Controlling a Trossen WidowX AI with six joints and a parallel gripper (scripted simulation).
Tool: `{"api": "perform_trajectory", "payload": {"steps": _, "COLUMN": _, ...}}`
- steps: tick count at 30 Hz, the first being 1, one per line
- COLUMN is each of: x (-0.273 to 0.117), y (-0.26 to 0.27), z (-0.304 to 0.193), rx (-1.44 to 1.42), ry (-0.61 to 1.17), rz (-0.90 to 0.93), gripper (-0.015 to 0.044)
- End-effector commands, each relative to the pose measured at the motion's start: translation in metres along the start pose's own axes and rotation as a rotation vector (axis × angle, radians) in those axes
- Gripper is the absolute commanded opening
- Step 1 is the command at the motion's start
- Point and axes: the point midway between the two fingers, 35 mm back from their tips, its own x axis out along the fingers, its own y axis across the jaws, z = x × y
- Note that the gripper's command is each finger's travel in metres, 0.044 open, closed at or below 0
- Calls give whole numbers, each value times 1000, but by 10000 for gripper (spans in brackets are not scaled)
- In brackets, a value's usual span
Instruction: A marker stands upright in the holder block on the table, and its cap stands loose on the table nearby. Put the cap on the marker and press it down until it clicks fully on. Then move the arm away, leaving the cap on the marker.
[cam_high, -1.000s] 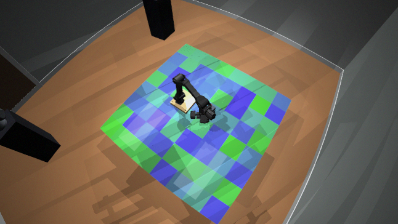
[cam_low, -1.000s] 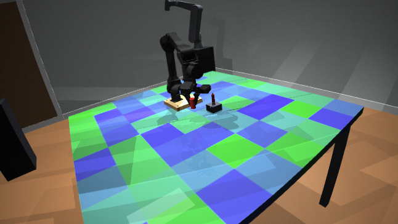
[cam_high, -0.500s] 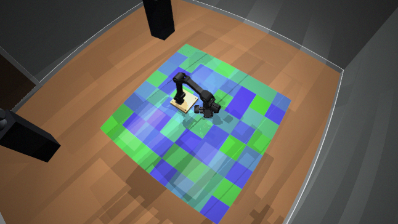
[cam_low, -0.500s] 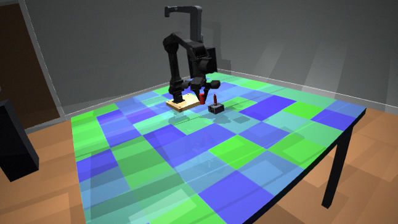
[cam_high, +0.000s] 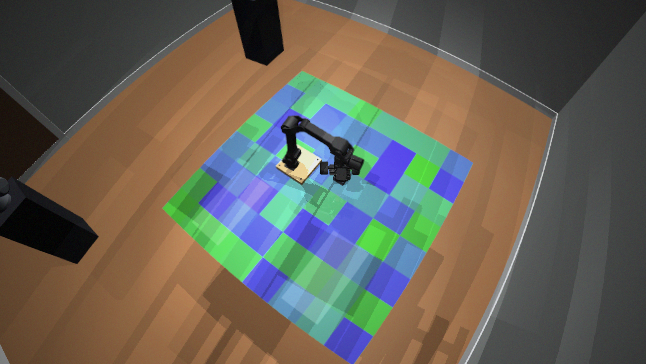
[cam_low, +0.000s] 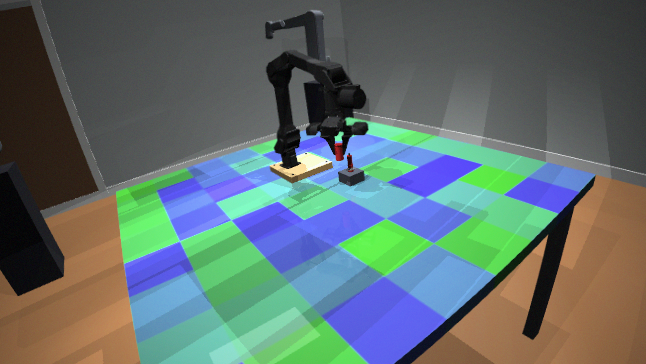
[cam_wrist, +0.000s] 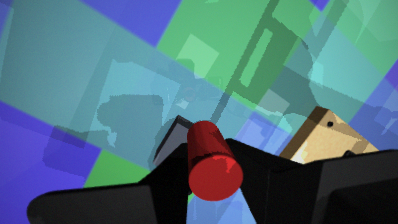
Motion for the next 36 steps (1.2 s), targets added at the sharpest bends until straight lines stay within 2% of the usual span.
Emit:
{"api": "perform_trajectory", "payload": {"steps": 1, "x": -8, "y": 5, "z": -11, "rx": 7, "ry": -1, "rz": 13, "gripper": 0}}
{"api": "perform_trajectory", "payload": {"steps": 15, "x": -21, "y": 15, "z": -52, "rx": 17, "ry": 6, "rz": 16, "gripper": 0}}
{"api": "perform_trajectory", "payload": {"steps": 36, "x": 2, "y": 17, "z": -52, "rx": 17, "ry": 6, "rz": 16, "gripper": 0}}
